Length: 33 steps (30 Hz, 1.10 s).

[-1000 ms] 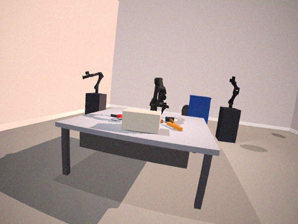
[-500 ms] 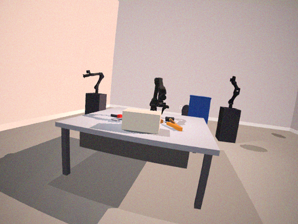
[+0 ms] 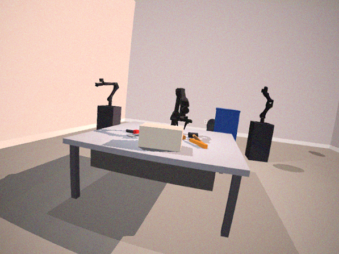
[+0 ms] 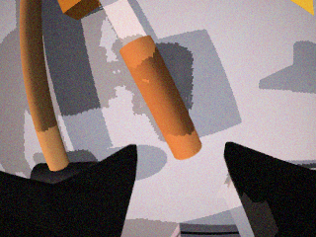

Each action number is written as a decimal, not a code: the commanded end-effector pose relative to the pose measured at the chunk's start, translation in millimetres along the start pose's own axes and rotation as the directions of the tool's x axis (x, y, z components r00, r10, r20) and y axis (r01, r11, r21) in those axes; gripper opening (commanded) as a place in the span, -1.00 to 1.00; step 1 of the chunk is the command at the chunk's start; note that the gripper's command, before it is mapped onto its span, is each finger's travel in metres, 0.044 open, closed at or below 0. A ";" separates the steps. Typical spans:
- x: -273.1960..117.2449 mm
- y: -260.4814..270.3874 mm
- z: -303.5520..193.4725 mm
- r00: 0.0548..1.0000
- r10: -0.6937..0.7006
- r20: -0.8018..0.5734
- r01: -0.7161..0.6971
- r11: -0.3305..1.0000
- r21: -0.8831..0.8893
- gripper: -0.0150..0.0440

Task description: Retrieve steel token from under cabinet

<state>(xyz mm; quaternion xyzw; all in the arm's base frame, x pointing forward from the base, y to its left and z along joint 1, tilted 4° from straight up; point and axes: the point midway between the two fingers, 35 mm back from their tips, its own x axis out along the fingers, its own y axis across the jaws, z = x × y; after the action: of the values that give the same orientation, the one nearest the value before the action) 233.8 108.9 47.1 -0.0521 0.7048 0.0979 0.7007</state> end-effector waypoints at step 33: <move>0.0 0.0 -0.1 1.000 0.000 -0.003 0.000 0.958 0.286 0.42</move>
<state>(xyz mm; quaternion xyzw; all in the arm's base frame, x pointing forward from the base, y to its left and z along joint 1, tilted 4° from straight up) 234.2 109.0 47.3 0.0402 0.7113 0.0051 0.7017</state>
